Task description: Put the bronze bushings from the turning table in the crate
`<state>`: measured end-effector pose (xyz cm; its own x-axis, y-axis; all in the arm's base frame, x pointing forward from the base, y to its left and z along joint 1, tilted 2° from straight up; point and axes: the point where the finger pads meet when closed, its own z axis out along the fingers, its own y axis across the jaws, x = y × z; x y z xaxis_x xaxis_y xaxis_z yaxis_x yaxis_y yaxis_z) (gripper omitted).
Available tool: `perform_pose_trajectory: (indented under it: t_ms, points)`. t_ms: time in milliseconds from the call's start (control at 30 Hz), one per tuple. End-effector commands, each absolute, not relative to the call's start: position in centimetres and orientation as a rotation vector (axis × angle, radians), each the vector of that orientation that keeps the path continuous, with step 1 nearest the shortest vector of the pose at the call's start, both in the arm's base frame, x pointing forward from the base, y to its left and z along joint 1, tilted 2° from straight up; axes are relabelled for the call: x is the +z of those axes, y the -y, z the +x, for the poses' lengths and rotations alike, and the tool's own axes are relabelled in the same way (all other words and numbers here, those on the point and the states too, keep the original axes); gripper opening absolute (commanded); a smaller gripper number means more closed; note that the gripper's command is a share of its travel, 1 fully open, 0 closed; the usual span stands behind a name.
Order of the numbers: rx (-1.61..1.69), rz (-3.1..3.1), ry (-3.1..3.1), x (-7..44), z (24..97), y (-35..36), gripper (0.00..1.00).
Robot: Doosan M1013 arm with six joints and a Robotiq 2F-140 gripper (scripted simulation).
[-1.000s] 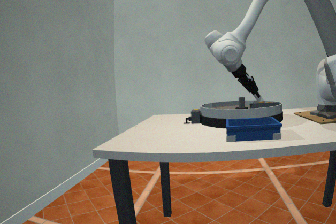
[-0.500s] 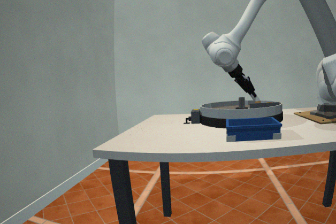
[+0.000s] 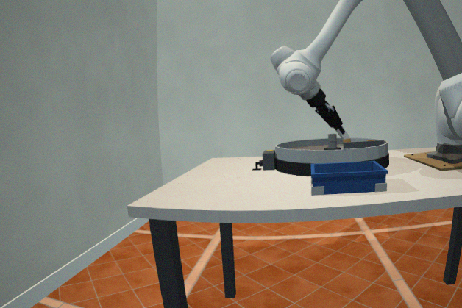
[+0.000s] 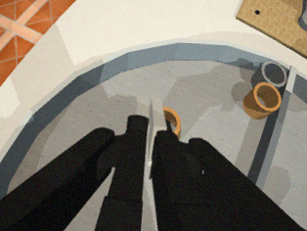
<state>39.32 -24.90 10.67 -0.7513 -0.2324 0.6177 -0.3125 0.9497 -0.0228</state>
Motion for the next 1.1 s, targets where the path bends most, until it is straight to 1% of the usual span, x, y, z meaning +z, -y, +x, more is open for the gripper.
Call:
perform_pose_trajectory:
  t_ms: [0,1067]
  points:
    - [0.163,0.383,2.453,10.7,39.6,25.2,0.0]
    - [0.163,0.383,2.453,10.8,44.6,27.7,0.0]
